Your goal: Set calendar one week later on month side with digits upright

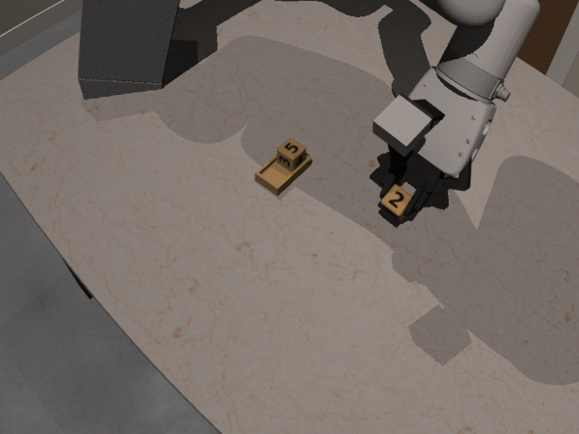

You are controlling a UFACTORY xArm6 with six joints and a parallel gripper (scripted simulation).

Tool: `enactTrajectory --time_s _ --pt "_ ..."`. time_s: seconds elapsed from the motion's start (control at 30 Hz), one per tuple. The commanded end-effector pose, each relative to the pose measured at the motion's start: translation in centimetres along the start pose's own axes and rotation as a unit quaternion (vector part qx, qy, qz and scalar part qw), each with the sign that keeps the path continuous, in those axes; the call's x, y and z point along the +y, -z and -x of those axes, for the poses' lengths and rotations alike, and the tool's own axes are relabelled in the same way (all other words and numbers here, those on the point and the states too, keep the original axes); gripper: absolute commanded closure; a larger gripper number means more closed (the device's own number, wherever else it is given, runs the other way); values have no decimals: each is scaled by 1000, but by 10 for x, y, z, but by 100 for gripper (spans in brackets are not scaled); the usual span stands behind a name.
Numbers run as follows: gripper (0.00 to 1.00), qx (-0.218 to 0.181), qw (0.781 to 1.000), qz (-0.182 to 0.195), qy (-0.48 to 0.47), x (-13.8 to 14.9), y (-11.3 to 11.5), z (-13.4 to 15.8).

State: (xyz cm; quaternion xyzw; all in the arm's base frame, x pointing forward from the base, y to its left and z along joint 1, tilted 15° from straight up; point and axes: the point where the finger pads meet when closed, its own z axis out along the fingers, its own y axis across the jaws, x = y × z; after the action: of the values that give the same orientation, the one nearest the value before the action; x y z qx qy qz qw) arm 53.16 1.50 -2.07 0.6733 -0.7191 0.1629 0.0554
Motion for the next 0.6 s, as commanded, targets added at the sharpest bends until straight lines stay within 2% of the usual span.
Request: enactTrajectory --time_s 0.0,0.3,0.57 --pt "73 -41 999 -2 0 -3 2 -4" --pt "73 -50 999 2 1 -2 2 -4" --pt "73 -105 994 12 5 0 2 -1"
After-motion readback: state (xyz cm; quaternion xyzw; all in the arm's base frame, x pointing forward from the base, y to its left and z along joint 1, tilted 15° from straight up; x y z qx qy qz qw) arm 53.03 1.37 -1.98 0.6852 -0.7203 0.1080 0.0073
